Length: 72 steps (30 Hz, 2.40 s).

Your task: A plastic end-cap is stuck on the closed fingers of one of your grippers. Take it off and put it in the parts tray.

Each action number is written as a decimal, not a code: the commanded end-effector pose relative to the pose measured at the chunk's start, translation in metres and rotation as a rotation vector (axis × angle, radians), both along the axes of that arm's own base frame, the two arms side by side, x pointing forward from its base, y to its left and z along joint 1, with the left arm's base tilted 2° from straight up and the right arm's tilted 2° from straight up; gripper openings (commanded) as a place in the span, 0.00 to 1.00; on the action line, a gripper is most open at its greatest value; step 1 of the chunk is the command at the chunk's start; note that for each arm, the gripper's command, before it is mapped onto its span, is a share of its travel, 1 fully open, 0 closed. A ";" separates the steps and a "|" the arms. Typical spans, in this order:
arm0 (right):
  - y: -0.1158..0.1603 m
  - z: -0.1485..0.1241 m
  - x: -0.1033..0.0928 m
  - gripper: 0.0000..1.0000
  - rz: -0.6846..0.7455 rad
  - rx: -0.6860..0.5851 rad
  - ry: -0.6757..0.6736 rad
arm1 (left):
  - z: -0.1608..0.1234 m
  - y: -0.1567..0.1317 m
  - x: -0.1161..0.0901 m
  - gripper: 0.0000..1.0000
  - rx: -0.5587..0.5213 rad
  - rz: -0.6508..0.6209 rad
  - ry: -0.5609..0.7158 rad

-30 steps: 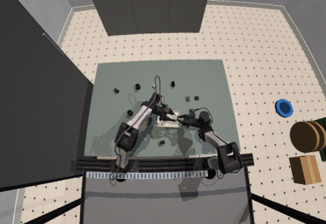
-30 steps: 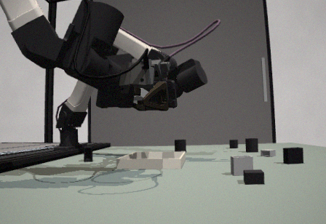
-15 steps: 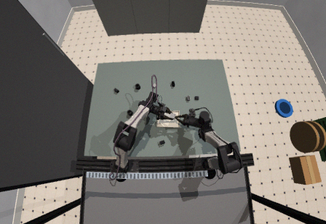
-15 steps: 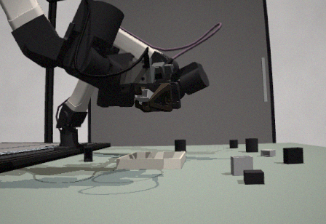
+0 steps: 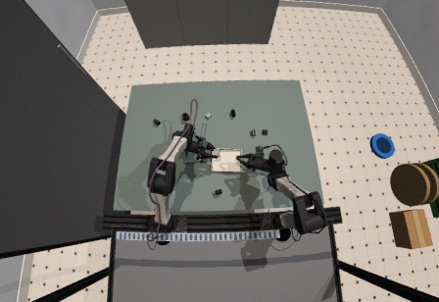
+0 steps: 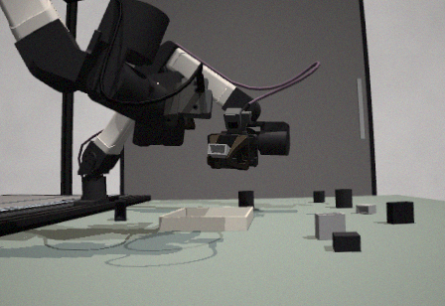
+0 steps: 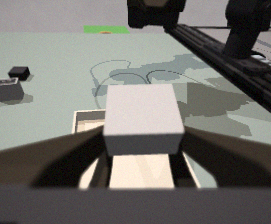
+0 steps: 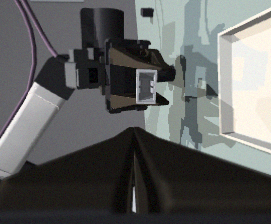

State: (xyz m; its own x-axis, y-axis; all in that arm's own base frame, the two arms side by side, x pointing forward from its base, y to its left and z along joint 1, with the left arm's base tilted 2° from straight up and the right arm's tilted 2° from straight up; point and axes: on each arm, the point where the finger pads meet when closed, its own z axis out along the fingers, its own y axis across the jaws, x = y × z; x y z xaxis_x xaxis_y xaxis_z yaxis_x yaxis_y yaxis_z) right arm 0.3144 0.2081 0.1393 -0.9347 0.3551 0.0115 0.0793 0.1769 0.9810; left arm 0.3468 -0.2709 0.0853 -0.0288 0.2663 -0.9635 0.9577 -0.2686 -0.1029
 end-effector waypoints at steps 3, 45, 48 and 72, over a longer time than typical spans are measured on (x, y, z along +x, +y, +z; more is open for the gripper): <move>0.006 0.028 0.005 0.00 0.016 0.024 -0.092 | 0.012 0.000 0.004 0.28 -0.018 -0.071 -0.042; -0.103 0.010 -0.012 0.00 0.317 -0.622 -0.911 | -0.050 -0.026 0.001 0.28 1.416 -0.487 -0.830; -0.111 0.015 -0.017 0.00 0.340 -0.659 -0.983 | -0.054 -0.033 -0.002 0.28 1.462 -0.511 -0.867; -0.144 0.061 -0.052 0.00 0.504 -0.792 -1.322 | -0.065 -0.046 -0.006 0.28 1.511 -0.537 -0.928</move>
